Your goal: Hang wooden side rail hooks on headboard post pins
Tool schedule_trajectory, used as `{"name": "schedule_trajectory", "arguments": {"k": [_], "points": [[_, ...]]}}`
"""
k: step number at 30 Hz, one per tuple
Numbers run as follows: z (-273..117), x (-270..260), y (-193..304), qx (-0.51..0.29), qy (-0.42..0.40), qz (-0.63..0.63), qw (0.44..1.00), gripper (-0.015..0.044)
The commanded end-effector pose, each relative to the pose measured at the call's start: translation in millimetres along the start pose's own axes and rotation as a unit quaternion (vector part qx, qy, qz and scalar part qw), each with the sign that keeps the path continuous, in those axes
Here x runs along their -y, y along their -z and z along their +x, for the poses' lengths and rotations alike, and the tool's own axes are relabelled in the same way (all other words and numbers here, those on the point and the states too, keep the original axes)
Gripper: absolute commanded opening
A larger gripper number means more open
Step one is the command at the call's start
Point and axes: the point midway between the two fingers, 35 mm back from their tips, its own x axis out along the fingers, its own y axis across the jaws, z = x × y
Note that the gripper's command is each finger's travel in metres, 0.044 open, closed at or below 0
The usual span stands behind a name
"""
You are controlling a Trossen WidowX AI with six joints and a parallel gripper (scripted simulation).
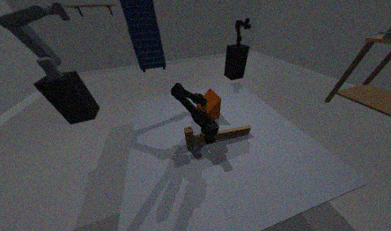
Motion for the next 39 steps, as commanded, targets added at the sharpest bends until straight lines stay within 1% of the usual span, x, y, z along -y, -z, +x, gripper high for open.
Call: {"name": "schedule_trajectory", "arguments": {"k": [1,39], "points": [[-6.1,3.8,3.2,0.002,0.011,0.005,1.000,0.0000],[0.0,3.8,3.4,0.002,0.011,0.005,1.000,0.0000]]}}
